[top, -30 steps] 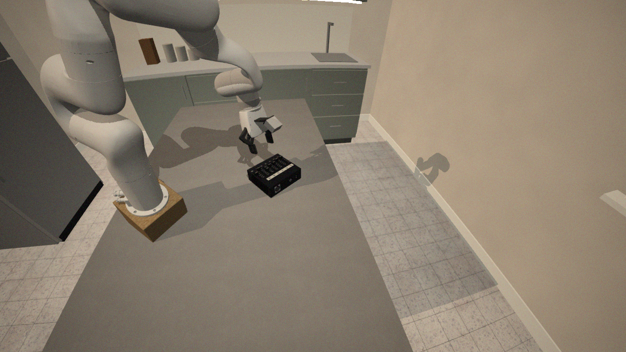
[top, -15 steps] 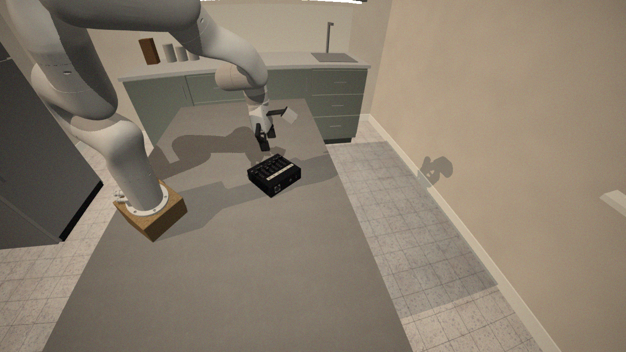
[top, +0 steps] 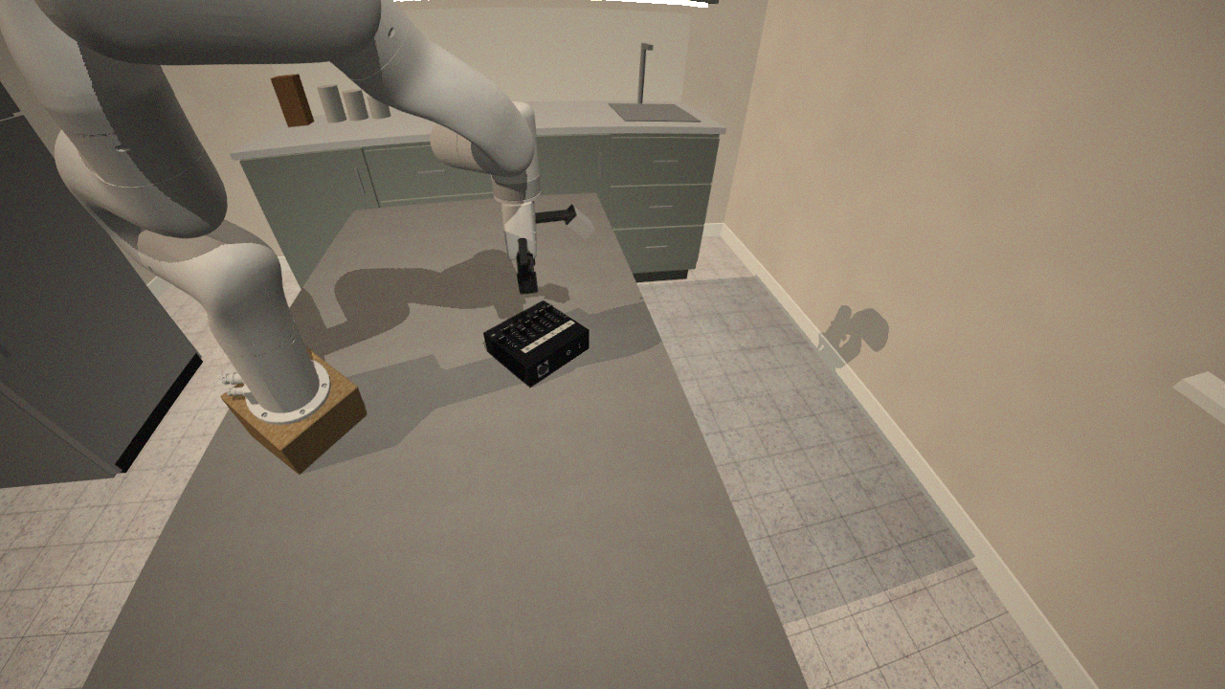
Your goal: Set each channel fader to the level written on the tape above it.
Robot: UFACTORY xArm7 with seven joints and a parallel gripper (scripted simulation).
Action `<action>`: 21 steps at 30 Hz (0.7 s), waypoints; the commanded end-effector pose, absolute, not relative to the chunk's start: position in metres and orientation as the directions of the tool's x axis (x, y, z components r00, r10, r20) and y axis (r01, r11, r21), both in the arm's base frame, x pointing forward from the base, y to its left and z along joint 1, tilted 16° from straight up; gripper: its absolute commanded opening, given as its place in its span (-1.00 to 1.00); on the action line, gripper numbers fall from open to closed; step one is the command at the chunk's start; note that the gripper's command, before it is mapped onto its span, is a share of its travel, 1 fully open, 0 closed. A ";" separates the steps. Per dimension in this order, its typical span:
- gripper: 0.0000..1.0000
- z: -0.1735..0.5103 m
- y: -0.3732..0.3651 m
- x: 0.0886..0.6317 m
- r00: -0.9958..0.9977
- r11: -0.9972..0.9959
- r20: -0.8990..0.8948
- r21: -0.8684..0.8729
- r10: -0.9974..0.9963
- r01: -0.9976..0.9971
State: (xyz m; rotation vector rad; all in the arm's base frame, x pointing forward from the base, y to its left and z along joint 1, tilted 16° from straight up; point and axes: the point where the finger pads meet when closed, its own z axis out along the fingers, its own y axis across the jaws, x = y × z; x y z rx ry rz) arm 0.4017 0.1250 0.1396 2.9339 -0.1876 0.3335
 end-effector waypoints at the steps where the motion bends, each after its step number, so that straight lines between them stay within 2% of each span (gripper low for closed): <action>1: 1.00 0.141 0.125 0.403 0.971 -0.977 0.219 0.165 -0.099 -0.137; 6: 1.00 0.138 0.128 0.405 0.964 -0.972 0.225 0.156 -0.141 -0.178; 12: 1.00 0.111 0.154 0.425 0.861 -0.879 0.260 0.079 -0.437 -0.470; 16: 1.00 0.096 0.165 0.433 0.827 -0.847 0.264 0.060 -0.496 -0.528; 17: 1.00 0.089 0.171 0.436 0.760 -0.783 0.268 0.028 -0.593 -0.621; 21: 1.00 0.070 0.184 0.445 0.662 -0.690 0.267 -0.013 -0.700 -0.724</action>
